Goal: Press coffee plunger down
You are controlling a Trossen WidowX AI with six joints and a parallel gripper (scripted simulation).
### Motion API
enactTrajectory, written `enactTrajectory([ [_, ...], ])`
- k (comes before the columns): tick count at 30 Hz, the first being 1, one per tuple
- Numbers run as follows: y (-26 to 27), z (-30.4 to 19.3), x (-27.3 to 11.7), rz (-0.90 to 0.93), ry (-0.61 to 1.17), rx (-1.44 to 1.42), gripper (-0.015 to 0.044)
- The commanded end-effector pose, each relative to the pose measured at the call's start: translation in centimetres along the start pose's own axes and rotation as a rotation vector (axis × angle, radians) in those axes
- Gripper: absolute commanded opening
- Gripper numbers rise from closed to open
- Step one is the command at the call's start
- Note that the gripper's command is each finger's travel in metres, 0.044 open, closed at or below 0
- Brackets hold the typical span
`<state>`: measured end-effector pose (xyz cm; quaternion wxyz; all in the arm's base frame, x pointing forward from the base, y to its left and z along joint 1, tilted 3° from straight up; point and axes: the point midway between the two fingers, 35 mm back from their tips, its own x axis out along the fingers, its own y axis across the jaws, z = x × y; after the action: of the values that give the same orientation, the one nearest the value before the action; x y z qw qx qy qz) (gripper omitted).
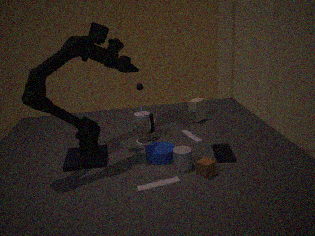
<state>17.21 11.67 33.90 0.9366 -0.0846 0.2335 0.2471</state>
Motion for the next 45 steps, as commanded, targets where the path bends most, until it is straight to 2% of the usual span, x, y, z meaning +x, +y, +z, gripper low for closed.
enactTrajectory([
  [1, 0.2, -1.7, 0.7, 0.002, 0.014, -0.002, 0.044],
  [7, 0.2, -5.4, 2.5, 0.004, 0.014, -0.004, 0.044],
  [38, 0.2, -5.3, 6.4, 0.004, 0.01, -0.004, 0.044],
  [45, 0.2, -5.3, 6.4, 0.004, 0.01, -0.004, 0.0256],
])
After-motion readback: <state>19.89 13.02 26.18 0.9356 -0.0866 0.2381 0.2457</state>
